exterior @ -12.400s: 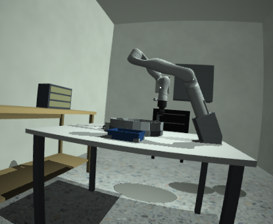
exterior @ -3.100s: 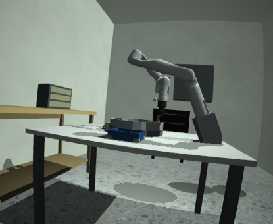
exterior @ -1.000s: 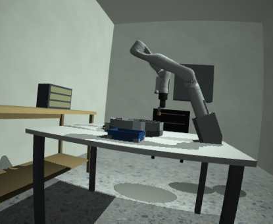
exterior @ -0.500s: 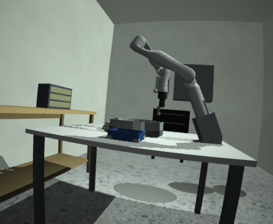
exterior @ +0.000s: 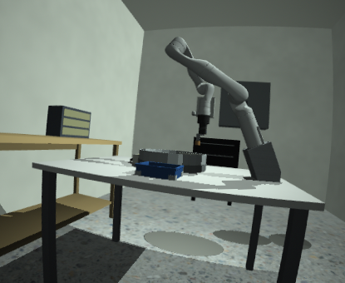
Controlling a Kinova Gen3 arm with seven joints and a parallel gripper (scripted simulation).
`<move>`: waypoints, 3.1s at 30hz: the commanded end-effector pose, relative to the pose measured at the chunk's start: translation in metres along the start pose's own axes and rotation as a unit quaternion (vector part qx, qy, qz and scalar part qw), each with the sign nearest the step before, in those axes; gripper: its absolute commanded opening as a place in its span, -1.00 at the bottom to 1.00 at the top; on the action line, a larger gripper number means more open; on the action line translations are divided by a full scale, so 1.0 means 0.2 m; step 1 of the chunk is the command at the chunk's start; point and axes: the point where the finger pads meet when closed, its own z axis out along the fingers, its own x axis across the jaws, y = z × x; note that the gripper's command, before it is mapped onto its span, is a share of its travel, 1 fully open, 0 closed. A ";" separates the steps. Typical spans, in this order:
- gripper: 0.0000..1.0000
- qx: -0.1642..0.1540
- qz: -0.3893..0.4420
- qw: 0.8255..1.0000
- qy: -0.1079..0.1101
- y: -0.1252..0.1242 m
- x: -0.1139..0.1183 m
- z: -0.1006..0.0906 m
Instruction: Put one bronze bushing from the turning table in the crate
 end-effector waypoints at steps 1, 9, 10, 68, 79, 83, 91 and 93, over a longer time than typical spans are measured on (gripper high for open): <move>-1.00 0.000 -0.032 0.999 -0.012 -0.07 -0.17 0.01; -1.00 0.000 -0.032 0.999 -0.012 -0.07 -0.17 0.01; -1.00 0.000 -0.032 0.999 -0.012 -0.07 -0.17 0.01; -1.00 0.003 -0.016 1.000 -0.011 -0.36 -1.26 -0.03; -1.00 0.003 -0.016 1.000 -0.011 -0.36 -1.26 -0.03; -1.00 0.003 -0.015 1.000 -0.012 -0.42 -1.48 -0.03; -1.00 0.003 -0.015 1.000 -0.012 -0.44 -1.53 -0.04; -1.00 0.003 -0.015 1.000 -0.012 -0.44 -1.53 -0.04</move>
